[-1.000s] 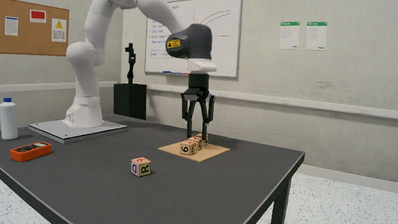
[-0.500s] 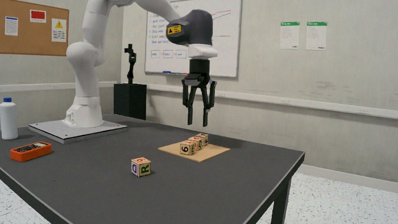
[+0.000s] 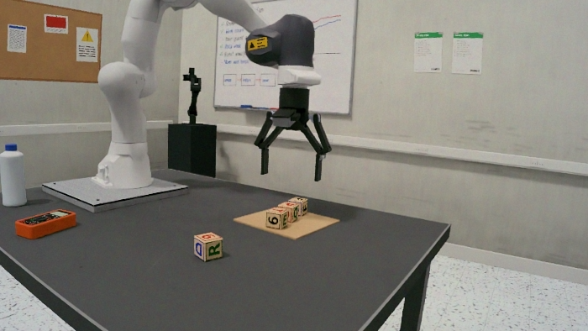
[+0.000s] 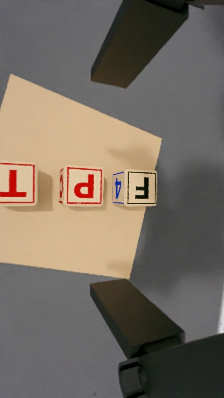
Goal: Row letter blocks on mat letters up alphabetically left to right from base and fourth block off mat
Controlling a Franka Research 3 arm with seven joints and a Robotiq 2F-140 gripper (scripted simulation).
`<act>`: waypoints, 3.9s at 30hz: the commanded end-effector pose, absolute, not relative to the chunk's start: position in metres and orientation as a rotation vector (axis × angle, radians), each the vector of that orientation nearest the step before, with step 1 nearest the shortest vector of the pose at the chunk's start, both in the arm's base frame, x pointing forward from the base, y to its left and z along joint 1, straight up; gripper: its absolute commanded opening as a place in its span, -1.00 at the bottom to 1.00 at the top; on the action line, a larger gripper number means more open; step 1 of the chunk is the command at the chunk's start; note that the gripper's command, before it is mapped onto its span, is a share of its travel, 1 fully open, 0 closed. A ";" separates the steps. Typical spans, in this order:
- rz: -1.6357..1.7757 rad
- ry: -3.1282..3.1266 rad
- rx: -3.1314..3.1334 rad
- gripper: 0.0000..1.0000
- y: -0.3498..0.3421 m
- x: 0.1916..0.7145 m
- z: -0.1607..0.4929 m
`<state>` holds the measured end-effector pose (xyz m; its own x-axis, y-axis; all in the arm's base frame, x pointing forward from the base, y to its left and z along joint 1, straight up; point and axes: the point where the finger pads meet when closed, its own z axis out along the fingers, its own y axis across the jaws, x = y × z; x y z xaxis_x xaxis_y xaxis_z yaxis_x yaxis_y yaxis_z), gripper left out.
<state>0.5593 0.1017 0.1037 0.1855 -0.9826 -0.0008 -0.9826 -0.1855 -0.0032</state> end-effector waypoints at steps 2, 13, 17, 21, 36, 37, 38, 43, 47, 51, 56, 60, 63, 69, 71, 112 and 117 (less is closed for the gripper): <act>-0.001 2.011 -2.414 1.00 0.101 0.558 0.104; -0.001 2.011 -2.414 1.00 0.101 0.558 0.110; -0.001 2.011 -2.414 1.00 0.101 0.558 0.119; -0.001 2.011 -2.414 1.00 0.101 0.558 0.135; -0.001 2.011 -2.414 1.00 0.101 0.558 0.176; -0.001 2.011 -2.414 1.00 0.101 0.558 0.176; -0.001 2.011 -2.414 1.00 0.101 0.558 0.176; -0.001 2.011 -2.414 1.00 0.101 0.558 0.176; -0.001 2.011 -2.414 1.00 0.101 0.558 0.176; -0.001 2.011 -2.414 1.00 0.101 0.558 0.176; -0.001 2.011 -2.414 1.00 0.101 0.558 0.176; -0.001 2.011 -2.414 1.00 0.101 0.558 0.176; -0.001 2.011 -2.414 1.00 0.101 0.558 0.176; -0.001 2.011 -2.414 1.00 0.101 0.558 0.176; -0.001 2.011 -2.414 1.00 0.101 0.558 0.176; -0.001 2.011 -2.414 1.00 0.101 0.558 0.176; -0.001 2.011 -2.414 1.00 0.101 0.558 0.176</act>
